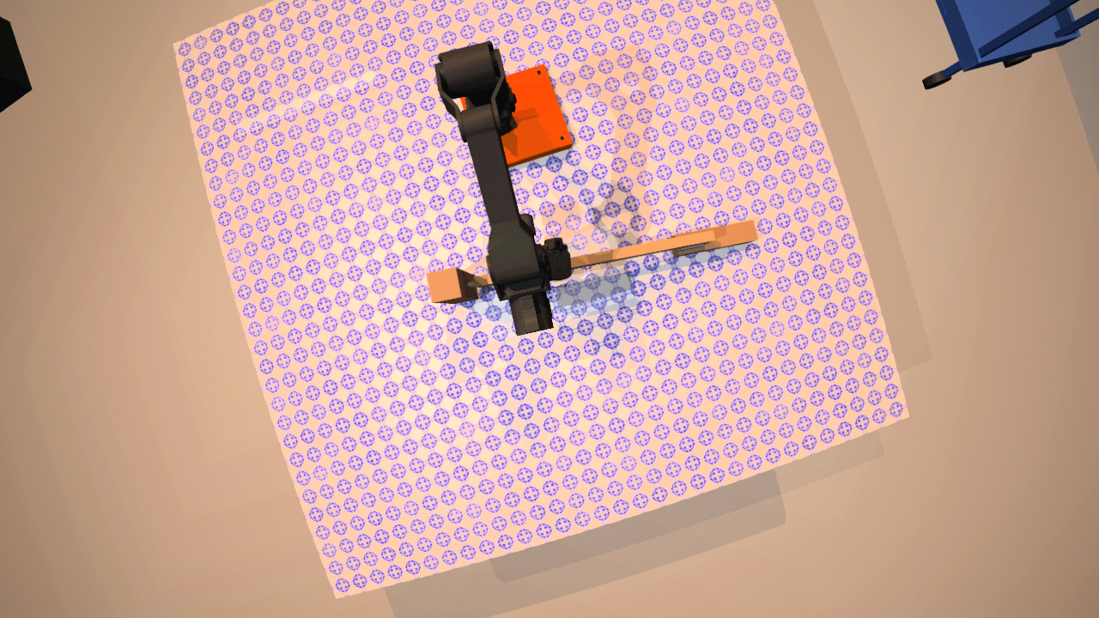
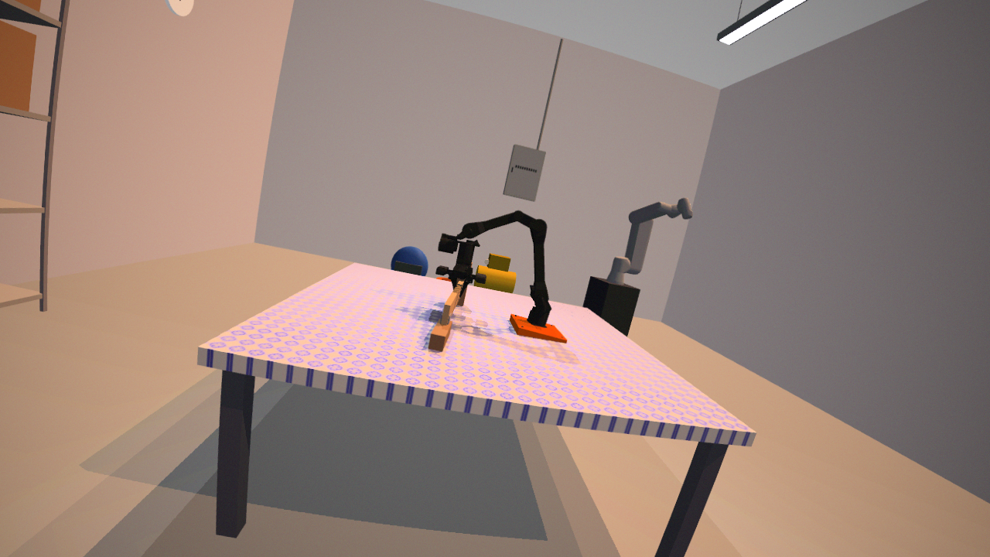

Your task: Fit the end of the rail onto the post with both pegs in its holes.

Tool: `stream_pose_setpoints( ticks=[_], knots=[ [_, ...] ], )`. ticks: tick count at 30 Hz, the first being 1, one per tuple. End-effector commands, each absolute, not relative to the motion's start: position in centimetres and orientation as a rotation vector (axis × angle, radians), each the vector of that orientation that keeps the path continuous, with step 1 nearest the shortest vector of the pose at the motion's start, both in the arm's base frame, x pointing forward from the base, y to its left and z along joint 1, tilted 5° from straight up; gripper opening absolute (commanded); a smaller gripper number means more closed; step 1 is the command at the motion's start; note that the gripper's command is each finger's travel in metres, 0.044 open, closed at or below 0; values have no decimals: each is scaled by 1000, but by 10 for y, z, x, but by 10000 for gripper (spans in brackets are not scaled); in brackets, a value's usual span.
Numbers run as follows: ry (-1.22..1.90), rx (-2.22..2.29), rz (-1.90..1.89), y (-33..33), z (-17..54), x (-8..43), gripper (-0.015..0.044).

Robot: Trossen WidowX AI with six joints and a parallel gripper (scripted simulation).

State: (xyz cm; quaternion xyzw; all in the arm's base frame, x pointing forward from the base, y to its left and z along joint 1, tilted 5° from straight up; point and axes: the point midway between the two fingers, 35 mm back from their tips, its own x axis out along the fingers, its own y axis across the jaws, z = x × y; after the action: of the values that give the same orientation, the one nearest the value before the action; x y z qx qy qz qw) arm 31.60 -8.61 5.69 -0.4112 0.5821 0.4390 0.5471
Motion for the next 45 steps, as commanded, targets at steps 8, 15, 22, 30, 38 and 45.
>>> stream_pose_setpoints(
  ticks=[8,15,22,30,38,45],
  knots=[
    [1374,-980,1035,-89,58,318,0],
    [1374,-980,1035,-91,57,317,0],
    [1375,-980,1035,-94,57,317,0],
    [1375,-981,1035,-95,58,317,0],
    [1375,-981,1035,-94,58,318,0],
    [1374,-980,1035,-92,59,319,0]
  ],
)
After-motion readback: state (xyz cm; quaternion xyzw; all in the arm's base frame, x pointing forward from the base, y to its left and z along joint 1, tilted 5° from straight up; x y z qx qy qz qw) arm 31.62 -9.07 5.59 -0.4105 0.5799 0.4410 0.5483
